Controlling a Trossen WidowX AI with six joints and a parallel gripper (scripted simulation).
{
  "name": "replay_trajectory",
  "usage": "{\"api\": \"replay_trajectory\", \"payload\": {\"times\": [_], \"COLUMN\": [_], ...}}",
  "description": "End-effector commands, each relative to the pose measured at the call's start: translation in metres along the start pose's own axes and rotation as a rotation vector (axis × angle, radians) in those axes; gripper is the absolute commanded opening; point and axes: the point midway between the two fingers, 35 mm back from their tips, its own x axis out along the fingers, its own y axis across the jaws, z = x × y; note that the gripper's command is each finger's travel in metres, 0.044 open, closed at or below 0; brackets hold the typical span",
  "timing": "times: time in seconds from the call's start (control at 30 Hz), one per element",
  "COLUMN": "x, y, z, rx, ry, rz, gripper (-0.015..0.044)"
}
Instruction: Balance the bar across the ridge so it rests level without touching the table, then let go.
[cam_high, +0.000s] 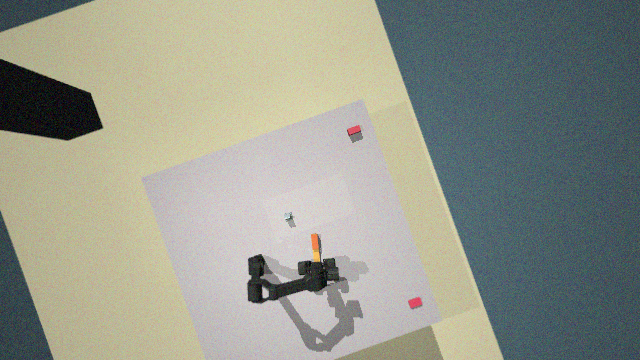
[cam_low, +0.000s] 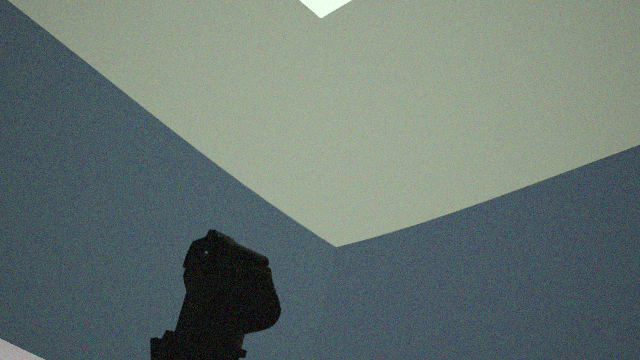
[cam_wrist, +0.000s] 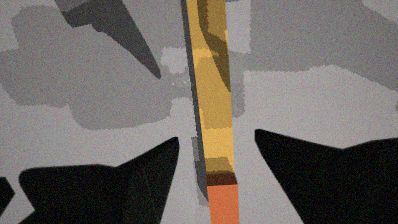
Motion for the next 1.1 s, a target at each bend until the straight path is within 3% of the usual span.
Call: {"api": "replay_trajectory", "payload": {"times": [0.0, 1.07], "x": [0.015, 0.041], "y": [-0.003, -0.003], "z": [-0.001, -0.001], "rx": [0.004, 0.004], "ry": [0.004, 0.004], "rz": [-0.011, -0.011], "gripper": [0.0315, 0.0315]}}
